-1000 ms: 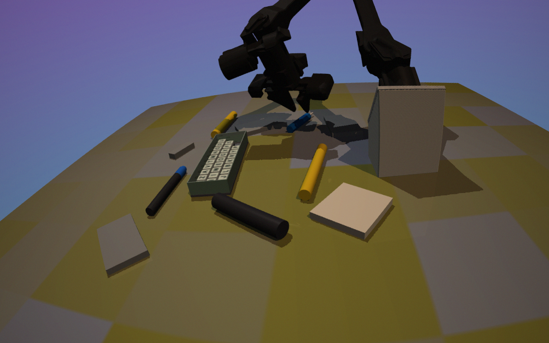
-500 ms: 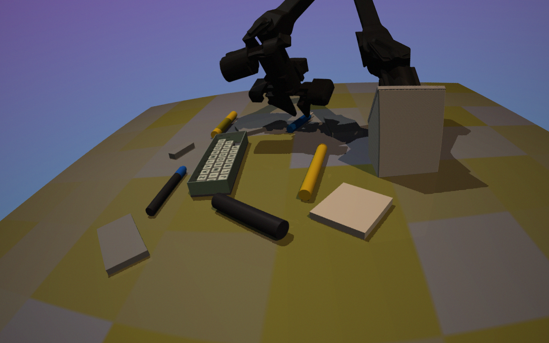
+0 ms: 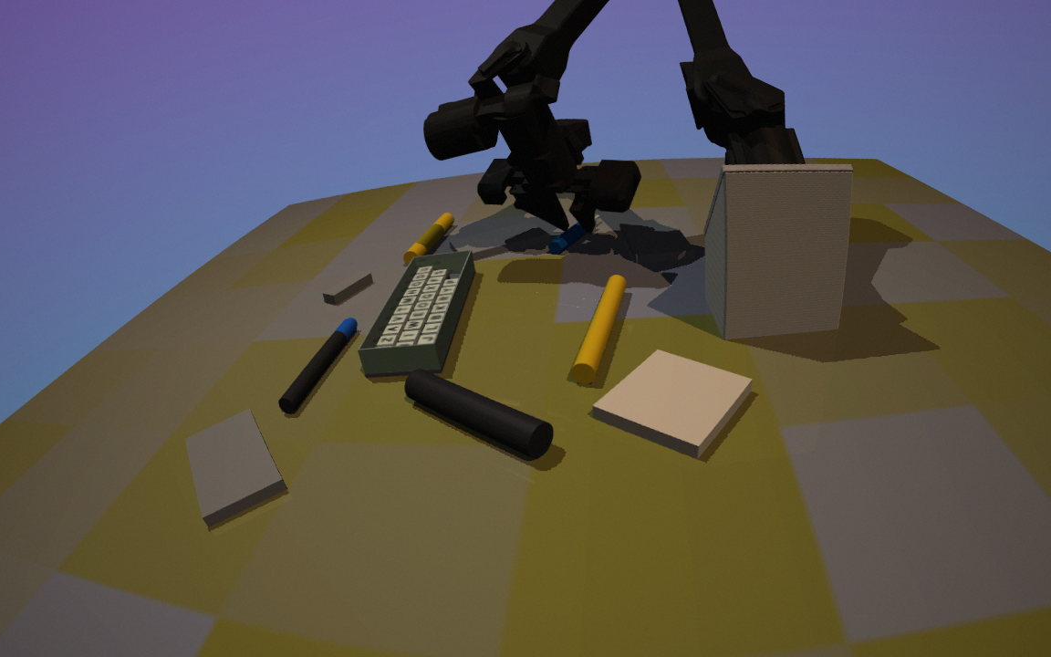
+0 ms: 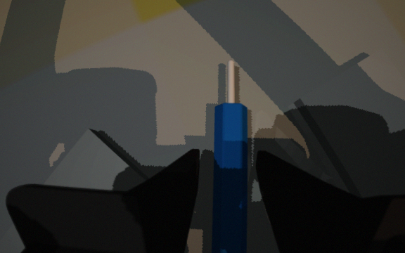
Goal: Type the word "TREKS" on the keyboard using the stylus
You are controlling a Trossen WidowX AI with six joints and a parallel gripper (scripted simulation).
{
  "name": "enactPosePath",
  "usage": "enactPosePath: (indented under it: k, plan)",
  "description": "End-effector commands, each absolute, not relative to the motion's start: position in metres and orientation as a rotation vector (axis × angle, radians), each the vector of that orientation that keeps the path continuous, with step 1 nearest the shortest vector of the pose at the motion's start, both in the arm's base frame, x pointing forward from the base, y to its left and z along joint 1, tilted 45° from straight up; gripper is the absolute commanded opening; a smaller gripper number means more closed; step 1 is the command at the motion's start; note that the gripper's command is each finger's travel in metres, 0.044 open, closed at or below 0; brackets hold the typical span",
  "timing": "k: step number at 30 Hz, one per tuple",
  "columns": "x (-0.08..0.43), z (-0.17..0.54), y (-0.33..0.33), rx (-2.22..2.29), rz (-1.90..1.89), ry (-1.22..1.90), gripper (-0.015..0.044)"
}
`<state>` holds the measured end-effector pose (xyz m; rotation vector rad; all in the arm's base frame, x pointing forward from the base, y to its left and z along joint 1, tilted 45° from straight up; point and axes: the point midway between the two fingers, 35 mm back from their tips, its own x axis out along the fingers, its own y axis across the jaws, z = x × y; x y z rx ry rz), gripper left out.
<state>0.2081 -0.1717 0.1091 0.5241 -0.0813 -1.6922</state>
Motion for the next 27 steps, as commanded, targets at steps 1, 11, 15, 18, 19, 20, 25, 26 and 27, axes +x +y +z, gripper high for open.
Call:
enactPosePath:
  k: [1, 11, 15, 18, 19, 20, 25, 26, 27]
  plan:
    - [0.207, 0.108, -0.173, 0.518, -1.696, -0.080, 0.0150]
    - [0.208, 0.109, -0.172, 0.523, -1.693, -0.081, 0.0000]
    - [0.208, 0.109, -0.172, 0.523, -1.693, -0.081, 0.0000]
    - [0.208, 0.109, -0.171, 0.524, -1.693, -0.080, 0.0000]
    - [0.208, 0.110, -0.170, 0.525, -1.693, -0.079, 0.0000]
    - [0.208, 0.110, -0.169, 0.526, -1.693, -0.078, 0.0000]
    - [0.207, 0.117, -0.160, 0.531, -1.692, -0.073, 0.0000]
    - [0.207, 0.118, -0.158, 0.531, -1.692, -0.072, 0.0000]
    - [0.207, 0.120, -0.156, 0.531, -1.692, -0.072, 0.0000]
